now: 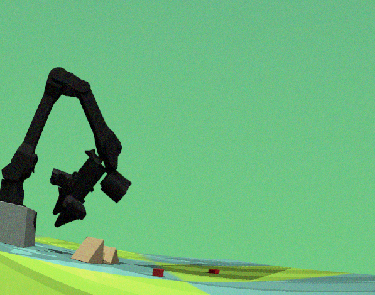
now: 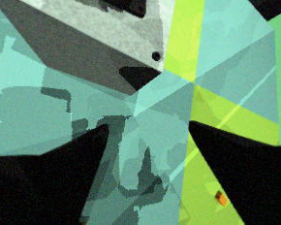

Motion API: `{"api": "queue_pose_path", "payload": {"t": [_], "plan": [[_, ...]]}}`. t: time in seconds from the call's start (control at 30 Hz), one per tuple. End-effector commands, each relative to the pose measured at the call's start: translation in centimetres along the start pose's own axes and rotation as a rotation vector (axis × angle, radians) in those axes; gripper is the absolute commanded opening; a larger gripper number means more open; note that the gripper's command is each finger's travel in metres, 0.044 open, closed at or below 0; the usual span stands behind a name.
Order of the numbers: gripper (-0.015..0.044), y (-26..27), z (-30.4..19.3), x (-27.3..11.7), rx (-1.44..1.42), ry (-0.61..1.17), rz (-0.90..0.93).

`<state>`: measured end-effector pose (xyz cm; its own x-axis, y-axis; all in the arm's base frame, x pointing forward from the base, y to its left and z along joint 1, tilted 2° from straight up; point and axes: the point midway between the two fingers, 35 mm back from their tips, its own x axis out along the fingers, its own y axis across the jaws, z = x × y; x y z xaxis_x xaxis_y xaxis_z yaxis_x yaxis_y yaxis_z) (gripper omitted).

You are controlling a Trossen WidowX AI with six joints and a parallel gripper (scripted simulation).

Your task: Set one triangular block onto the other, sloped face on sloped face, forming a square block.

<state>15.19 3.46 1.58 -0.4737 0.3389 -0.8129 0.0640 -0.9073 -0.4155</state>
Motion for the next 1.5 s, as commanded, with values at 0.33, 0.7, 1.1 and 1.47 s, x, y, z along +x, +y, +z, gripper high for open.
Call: {"api": "queue_pose_path", "payload": {"t": [0.33,0.7,1.1,1.47], "plan": [[0.0111,1.2,-0.9,-0.4,-0.947,0.038,0.097],[0.0,2.5,-2.0,-1.2,-2.032,-0.045,0.257],[0.0,3.6,-2.9,-2.0,-2.838,-0.254,0.379],[0.0,4.5,-3.6,-2.7,-3.508,-0.59,0.419]]}}
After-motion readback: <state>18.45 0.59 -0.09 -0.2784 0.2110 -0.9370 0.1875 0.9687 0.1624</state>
